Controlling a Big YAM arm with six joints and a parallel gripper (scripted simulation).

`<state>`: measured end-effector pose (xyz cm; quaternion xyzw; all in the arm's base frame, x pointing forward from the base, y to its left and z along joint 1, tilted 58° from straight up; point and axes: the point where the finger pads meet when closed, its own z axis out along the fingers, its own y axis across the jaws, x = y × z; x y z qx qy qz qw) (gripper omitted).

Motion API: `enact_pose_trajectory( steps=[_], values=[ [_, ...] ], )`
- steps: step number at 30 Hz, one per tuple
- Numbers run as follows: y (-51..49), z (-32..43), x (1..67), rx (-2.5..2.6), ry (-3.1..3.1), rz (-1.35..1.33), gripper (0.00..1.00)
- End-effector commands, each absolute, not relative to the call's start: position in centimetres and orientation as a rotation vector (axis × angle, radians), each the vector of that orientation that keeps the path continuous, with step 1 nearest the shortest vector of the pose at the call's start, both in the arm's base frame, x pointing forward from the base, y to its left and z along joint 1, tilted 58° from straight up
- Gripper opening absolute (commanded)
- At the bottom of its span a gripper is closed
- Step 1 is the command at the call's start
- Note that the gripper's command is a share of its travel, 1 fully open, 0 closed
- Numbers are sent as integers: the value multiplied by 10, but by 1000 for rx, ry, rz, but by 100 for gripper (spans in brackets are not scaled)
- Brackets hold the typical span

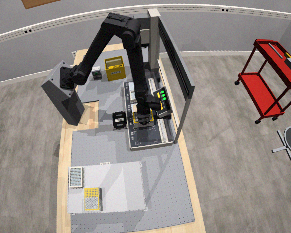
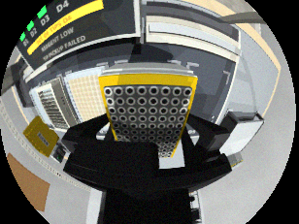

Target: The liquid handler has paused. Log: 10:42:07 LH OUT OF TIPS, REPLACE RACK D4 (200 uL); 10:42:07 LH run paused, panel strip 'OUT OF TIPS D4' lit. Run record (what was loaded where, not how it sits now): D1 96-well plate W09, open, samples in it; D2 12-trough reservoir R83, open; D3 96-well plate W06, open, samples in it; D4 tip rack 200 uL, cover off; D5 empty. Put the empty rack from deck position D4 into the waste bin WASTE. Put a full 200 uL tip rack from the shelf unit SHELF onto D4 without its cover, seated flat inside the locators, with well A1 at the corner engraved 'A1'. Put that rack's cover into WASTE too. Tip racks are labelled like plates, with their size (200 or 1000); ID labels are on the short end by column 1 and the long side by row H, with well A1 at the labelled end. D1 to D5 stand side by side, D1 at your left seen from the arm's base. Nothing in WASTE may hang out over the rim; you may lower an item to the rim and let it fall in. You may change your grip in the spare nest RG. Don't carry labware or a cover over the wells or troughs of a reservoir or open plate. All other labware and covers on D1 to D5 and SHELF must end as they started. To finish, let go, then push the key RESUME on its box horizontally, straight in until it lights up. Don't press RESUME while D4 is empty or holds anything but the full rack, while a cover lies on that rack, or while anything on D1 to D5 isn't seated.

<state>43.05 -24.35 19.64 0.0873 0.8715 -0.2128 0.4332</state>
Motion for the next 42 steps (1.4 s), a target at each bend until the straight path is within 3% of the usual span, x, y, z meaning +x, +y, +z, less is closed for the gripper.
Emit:
enact_pose_trajectory(
  steps=[1, 42],
  values=[
    [-244, 202, 431, 211, 2153, -536, 0],
    [-252, 200, 438, 206, 2149, -547, 0]
  ],
)
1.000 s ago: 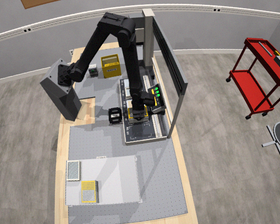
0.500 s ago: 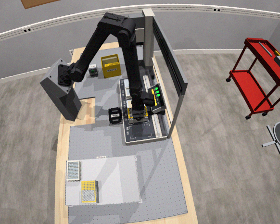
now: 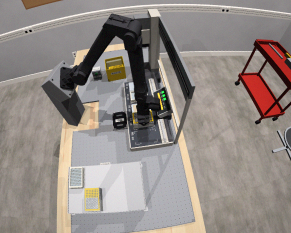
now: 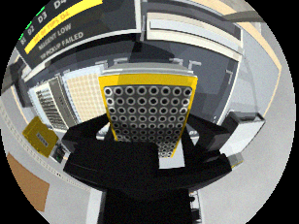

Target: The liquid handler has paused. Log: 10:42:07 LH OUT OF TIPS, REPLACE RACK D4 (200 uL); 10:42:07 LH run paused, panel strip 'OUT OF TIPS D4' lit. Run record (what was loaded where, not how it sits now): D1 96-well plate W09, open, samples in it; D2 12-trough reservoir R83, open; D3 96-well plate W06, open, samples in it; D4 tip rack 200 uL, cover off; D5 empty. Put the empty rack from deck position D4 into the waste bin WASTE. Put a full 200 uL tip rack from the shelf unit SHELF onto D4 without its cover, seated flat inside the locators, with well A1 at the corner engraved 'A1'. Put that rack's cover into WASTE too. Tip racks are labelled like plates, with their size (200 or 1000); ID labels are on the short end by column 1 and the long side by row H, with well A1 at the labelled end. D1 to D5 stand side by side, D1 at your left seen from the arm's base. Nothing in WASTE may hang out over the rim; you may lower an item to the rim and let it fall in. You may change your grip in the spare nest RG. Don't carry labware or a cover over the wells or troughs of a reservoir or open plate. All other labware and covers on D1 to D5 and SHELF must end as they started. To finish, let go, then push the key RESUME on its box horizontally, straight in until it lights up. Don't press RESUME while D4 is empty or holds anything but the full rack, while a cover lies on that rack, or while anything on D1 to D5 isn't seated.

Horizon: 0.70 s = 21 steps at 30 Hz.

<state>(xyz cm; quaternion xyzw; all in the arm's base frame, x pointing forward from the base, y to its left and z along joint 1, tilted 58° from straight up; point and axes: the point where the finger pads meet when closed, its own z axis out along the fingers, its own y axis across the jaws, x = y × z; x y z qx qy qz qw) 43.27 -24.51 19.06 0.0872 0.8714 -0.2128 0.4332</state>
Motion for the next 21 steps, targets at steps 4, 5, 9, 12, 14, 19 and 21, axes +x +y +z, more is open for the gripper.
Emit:
enact_pose_trajectory(
  steps=[4, 5, 9, 12, 14, 19, 21],
  values=[
    [-253, 196, 438, 208, 2155, -545, 0],
    [-253, 197, 438, 208, 2154, -546, 0],
    [-254, 197, 440, 207, 2153, -546, 0],
    [-254, 198, 440, 207, 2149, -547, 0],
    [-255, 199, 441, 207, 2147, -548, 0],
    [-249, 197, 439, 211, 2153, -536, 0],
    [-249, 197, 439, 211, 2153, -536, 0]
  ],
)
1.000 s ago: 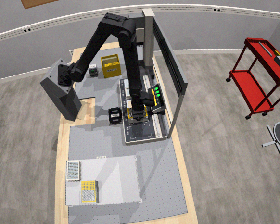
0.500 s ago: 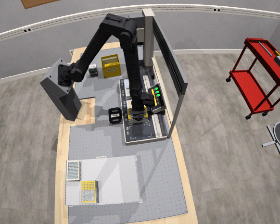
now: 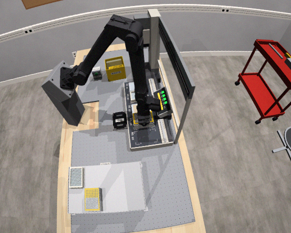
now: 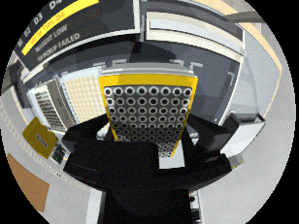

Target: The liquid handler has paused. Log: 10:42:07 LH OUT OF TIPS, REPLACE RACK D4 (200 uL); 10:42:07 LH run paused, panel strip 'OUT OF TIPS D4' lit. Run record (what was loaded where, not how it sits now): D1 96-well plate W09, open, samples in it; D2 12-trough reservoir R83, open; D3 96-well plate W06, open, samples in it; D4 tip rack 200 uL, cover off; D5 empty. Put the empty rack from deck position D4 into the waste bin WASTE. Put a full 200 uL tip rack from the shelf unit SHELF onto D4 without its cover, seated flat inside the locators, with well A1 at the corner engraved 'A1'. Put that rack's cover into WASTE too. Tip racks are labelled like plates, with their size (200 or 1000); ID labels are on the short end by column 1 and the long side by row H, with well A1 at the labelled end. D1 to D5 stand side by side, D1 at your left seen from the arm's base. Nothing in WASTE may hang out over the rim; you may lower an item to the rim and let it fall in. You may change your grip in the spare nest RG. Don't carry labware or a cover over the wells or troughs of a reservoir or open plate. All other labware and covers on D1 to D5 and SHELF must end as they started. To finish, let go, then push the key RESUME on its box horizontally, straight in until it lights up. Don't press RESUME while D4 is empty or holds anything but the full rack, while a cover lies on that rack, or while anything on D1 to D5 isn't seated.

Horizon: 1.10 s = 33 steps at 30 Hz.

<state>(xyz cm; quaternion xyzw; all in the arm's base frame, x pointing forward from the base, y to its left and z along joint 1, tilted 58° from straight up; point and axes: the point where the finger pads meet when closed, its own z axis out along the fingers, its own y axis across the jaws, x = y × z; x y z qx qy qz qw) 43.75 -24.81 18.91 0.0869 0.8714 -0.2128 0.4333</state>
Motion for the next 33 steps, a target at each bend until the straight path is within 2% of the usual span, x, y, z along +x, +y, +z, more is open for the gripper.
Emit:
enact_pose_trajectory(
  steps=[1, 14, 15, 33],
  values=[
    [-249, 197, 439, 211, 2153, -536, 0],
    [-250, 197, 440, 211, 2153, -536, 0],
    [-250, 197, 440, 211, 2153, -536, 100],
    [-250, 197, 440, 211, 2153, -536, 100]
  ],
)
